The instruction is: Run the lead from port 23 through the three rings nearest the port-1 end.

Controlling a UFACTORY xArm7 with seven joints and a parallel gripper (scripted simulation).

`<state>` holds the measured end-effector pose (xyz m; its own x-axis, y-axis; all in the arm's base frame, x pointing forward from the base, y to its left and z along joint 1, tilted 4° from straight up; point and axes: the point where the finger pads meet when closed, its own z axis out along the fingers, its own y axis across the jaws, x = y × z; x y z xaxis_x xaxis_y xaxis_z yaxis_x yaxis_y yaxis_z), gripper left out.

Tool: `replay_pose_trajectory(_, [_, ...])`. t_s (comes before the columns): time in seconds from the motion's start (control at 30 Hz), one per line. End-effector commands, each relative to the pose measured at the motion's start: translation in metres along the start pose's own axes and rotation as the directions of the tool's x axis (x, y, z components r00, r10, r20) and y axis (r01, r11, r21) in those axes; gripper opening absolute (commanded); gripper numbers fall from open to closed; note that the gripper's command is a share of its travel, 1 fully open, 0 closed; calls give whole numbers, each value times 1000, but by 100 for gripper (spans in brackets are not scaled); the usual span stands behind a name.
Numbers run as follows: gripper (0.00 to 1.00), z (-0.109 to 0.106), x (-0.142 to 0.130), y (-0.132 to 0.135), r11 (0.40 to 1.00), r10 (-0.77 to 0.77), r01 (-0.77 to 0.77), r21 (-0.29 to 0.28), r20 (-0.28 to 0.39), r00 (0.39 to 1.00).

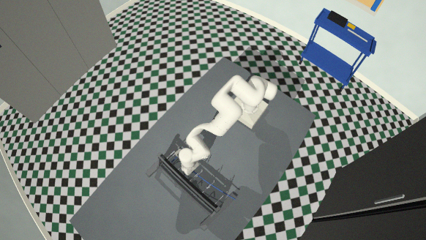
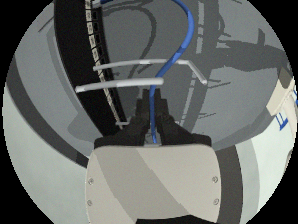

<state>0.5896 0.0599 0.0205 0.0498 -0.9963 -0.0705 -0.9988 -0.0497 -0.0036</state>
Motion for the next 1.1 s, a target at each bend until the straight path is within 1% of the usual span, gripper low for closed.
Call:
replay_pose_trajectory(0.0, [0,-2,0,-6,1000,0,0,4,0,1000])
replay_pose_trajectory(0.4, [0,-2,0,-17,1000,0,0,4,0,1000])
replay_pose_trajectory(1.07, [0,-2,0,-18,1000,0,0,4,0,1000])
